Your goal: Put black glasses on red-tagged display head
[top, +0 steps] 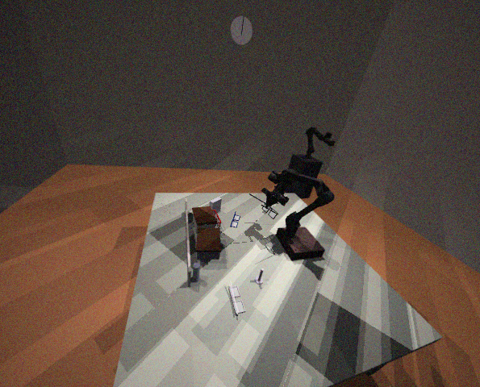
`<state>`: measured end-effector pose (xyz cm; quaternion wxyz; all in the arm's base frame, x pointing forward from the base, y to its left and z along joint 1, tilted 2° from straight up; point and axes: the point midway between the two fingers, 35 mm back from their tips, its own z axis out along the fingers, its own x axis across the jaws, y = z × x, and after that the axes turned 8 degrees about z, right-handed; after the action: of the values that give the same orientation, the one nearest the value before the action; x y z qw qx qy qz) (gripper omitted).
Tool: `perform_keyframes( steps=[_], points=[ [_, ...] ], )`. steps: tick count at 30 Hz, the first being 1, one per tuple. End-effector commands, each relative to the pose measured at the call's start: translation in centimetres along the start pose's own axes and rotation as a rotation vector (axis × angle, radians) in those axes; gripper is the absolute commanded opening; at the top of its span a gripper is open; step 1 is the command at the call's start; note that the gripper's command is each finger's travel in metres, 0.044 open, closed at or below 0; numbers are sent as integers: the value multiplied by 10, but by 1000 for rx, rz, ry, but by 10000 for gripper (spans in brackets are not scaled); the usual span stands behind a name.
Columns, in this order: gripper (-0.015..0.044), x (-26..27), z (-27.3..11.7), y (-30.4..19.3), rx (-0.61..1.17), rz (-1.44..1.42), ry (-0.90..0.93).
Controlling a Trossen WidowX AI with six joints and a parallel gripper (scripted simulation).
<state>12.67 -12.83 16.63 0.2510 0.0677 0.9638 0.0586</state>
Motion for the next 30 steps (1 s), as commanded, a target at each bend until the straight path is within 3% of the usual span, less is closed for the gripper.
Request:
perform_keyframes(
  steps=[1, 30],
  points=[
    [0, -5, 8, 0, -23, 31, 47],
    [0, -43, 69, 30, -16, 177, 335]
  ],
)
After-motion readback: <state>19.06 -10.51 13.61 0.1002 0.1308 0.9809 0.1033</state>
